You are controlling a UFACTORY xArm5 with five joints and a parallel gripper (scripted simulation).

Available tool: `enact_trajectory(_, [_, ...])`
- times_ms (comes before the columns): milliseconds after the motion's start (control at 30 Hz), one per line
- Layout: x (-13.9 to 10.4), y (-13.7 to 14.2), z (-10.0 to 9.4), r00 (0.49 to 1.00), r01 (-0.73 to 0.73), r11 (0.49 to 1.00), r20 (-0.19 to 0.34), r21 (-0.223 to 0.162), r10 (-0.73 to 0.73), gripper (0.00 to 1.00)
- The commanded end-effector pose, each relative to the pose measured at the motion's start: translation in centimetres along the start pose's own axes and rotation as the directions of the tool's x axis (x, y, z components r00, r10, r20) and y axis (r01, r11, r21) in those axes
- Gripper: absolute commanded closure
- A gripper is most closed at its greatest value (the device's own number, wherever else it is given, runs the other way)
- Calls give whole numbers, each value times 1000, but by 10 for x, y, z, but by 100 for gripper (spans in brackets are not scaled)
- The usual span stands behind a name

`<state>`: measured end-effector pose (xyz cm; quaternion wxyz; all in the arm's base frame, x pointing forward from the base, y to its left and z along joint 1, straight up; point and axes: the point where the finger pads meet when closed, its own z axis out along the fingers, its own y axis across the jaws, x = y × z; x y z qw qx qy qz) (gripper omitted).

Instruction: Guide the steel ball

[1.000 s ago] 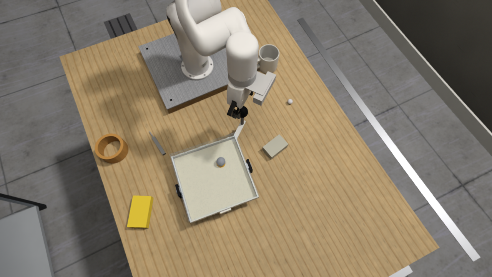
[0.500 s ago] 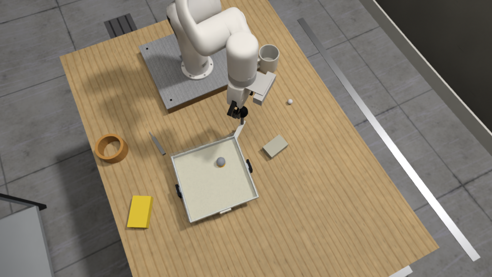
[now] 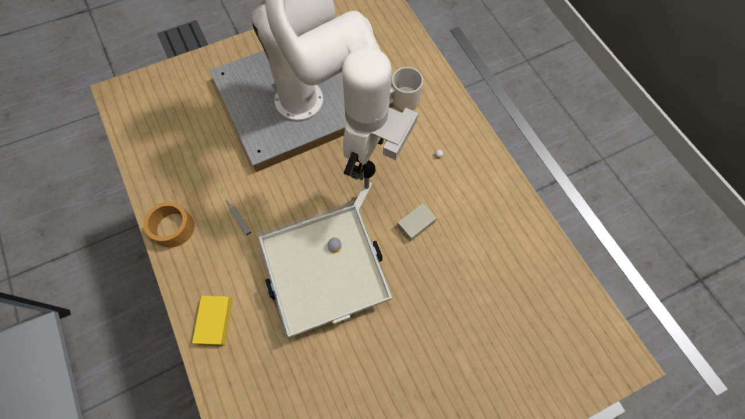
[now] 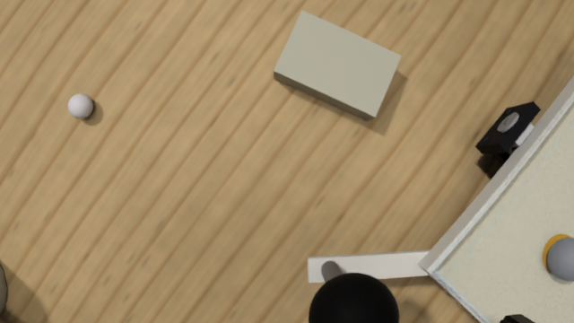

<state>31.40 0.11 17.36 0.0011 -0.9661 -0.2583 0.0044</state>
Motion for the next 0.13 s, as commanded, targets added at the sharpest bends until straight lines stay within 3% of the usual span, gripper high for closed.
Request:
enact_trajectory(0, [1,1,-1,1000,0,1000,-3,-2,0,0])
enact_trajectory(100, [1,1,-1,1000,0,1000,-3,-2,0,0])
